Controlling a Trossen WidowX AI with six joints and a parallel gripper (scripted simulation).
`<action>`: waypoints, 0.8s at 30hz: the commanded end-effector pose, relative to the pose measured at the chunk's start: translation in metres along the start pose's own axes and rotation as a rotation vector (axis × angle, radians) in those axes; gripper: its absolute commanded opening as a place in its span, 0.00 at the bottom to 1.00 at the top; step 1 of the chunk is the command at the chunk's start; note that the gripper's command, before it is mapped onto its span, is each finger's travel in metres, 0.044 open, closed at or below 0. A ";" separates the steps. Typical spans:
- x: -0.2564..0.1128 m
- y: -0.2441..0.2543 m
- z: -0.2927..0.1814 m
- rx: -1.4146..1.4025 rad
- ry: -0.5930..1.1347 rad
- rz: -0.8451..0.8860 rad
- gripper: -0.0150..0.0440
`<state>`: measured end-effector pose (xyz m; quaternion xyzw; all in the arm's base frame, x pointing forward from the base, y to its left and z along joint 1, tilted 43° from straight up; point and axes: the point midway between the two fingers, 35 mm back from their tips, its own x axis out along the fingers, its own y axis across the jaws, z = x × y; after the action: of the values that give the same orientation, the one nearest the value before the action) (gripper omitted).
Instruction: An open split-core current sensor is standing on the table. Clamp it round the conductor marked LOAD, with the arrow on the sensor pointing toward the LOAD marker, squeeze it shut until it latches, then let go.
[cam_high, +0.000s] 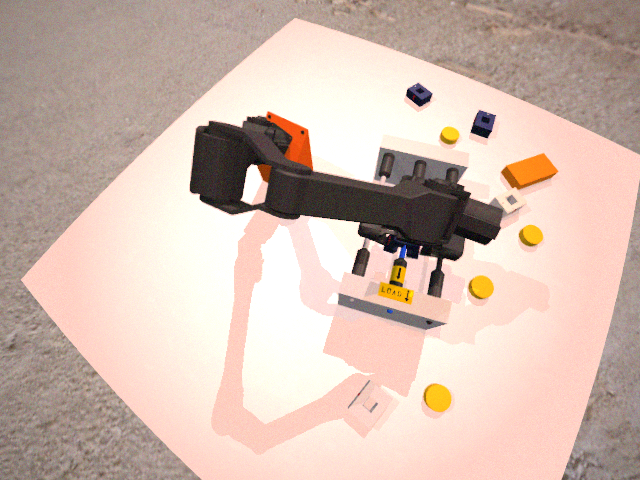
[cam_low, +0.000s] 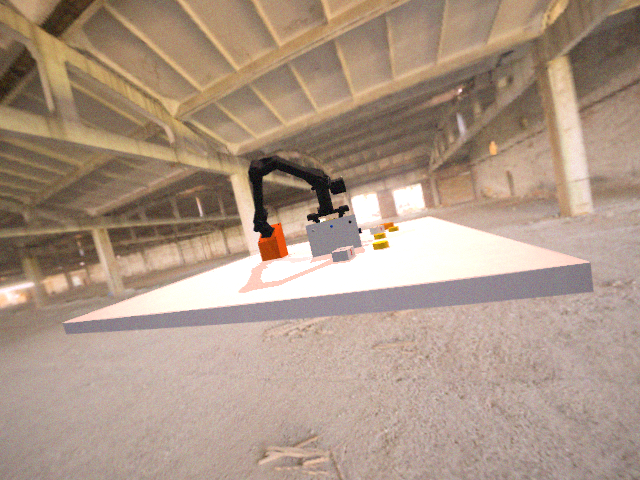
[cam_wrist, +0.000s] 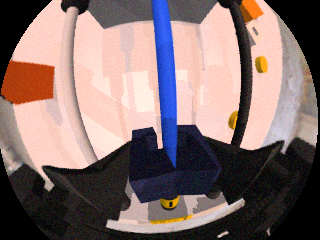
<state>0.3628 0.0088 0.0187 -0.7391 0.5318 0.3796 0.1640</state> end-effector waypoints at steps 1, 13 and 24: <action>-0.001 0.000 0.000 0.000 0.000 -0.001 0.84; -0.001 0.000 0.000 0.000 0.000 -0.001 0.71; -0.002 0.000 0.000 0.000 0.001 0.000 0.52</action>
<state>0.3627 0.0088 0.0188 -0.7390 0.5318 0.3798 0.1636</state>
